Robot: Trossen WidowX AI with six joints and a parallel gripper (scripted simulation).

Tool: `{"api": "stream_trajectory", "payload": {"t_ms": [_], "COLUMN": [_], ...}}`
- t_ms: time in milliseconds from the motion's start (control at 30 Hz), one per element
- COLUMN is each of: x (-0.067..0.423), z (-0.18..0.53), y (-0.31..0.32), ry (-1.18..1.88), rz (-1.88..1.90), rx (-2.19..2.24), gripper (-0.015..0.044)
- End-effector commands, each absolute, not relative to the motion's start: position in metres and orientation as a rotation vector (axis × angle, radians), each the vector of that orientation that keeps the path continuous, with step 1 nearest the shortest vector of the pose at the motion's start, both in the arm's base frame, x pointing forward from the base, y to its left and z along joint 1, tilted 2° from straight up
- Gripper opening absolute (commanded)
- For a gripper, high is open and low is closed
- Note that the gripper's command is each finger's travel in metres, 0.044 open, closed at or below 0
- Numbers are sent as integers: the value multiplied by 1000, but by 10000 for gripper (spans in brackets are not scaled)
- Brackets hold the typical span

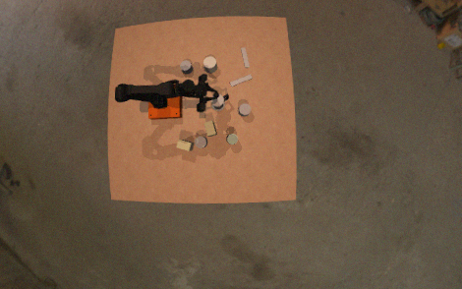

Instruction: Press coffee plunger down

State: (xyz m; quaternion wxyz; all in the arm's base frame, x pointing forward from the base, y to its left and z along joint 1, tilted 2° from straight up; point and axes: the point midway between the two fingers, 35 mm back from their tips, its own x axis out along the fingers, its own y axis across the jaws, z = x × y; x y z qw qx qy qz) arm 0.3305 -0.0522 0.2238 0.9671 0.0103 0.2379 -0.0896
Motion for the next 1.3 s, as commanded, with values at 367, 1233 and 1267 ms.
{"api": "stream_trajectory", "payload": {"t_ms": [367, 1233, 1267], "x": [335, 342, 342], "z": [193, 150, 149], "y": [-53, -56, -56], "ry": [502, 502, 502], "rz": [-178, -178, -178], "rx": [17, 17, 17], "gripper": [126, 126, 126]}}
